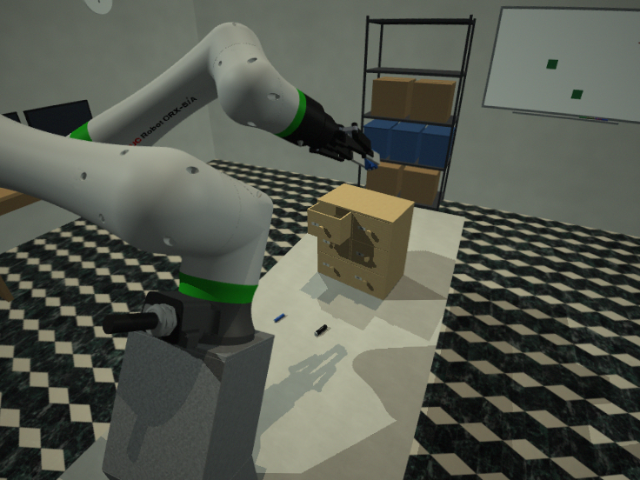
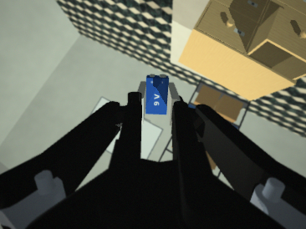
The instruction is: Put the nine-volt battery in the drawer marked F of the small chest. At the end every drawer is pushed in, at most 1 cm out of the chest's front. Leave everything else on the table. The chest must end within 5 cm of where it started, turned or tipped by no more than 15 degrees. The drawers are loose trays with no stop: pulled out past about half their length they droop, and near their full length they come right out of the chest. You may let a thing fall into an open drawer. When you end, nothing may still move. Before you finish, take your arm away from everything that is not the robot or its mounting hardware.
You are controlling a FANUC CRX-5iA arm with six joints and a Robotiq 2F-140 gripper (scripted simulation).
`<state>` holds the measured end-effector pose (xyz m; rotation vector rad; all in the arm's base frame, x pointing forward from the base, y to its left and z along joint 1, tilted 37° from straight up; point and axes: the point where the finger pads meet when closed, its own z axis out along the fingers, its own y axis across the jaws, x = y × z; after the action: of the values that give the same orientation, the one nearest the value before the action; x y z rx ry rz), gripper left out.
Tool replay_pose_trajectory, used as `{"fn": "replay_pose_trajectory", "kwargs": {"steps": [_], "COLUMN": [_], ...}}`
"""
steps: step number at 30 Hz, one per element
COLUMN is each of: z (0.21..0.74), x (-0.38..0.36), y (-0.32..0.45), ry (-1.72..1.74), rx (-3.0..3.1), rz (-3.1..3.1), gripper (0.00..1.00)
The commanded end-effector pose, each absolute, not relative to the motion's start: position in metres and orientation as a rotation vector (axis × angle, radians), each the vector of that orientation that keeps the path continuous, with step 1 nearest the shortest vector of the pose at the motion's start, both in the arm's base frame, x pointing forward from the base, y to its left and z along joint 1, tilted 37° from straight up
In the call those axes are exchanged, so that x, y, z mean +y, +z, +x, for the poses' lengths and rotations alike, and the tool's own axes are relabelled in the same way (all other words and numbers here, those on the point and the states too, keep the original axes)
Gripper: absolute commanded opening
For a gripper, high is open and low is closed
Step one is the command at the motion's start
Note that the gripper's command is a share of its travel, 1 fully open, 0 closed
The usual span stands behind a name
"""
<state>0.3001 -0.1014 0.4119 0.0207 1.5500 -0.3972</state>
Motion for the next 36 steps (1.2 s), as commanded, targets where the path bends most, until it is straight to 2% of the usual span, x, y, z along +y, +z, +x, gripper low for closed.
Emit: {"fn": "replay_pose_trajectory", "kwargs": {"steps": [1, 3, 4, 10, 11, 15, 16, 21, 22, 27, 28, 36], "z": [0.344, 0.344, 0.366, 0.368, 0.392, 0.392, 0.413, 0.415, 0.436, 0.436, 0.455, 0.488], "x": [-0.061, -0.061, -0.033, -0.032, -0.003, -0.003, 0.021, 0.023, 0.047, 0.047, 0.068, 0.102], "y": [0.416, 0.416, 0.415, 0.415, 0.409, 0.409, 0.399, 0.399, 0.384, 0.384, 0.366, 0.321], "ry": [-0.397, -0.397, -0.325, -0.325, -0.258, -0.258, -0.195, -0.195, -0.137, -0.137, -0.085, 0.005], "rx": [1.571, 1.571, 1.569, 1.569, 1.581, 1.581, 1.606, 1.606, 1.641, 1.641, 1.685, 1.793], "rz": [0.118, 0.118, 0.091, 0.091, 0.062, 0.062, 0.035, 0.035, 0.011, 0.011, -0.009, -0.035], "gripper": [0.14, 0.14, 0.14, 0.14, 0.14, 0.14, 0.14, 0.14, 0.14, 0.14, 0.14, 0.14]}}
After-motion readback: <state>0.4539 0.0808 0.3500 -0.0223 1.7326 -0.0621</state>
